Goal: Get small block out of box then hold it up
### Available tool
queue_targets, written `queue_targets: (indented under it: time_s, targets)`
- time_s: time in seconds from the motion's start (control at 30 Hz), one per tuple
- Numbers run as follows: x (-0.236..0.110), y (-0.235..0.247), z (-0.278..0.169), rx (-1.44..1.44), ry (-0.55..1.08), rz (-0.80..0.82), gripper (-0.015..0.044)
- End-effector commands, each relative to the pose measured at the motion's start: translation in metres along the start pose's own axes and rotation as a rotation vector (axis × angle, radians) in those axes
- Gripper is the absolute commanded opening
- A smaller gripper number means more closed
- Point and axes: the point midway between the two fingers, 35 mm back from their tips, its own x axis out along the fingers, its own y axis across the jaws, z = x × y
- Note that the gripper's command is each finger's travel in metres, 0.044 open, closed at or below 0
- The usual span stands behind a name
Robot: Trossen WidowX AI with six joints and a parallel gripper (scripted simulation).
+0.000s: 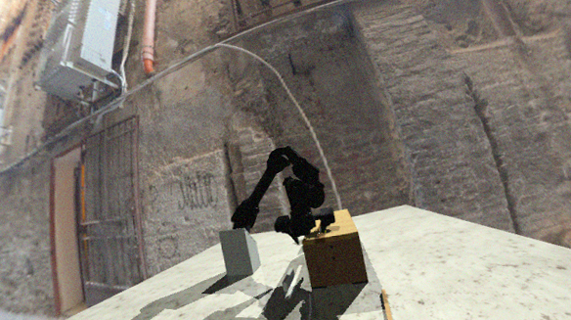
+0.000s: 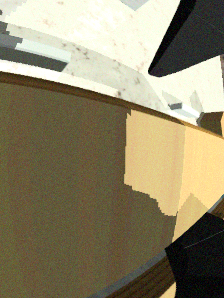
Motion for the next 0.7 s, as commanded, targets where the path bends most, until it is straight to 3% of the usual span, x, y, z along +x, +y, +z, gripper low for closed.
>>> queue_targets:
  time_s: [0.0,0.67]
  targets:
    - [-0.001,0.000,0.000,-0.002,-0.001,0.001,0.0400]
    - [0.012,0.000,-0.033,0.001,0.002,0.000,0.0400]
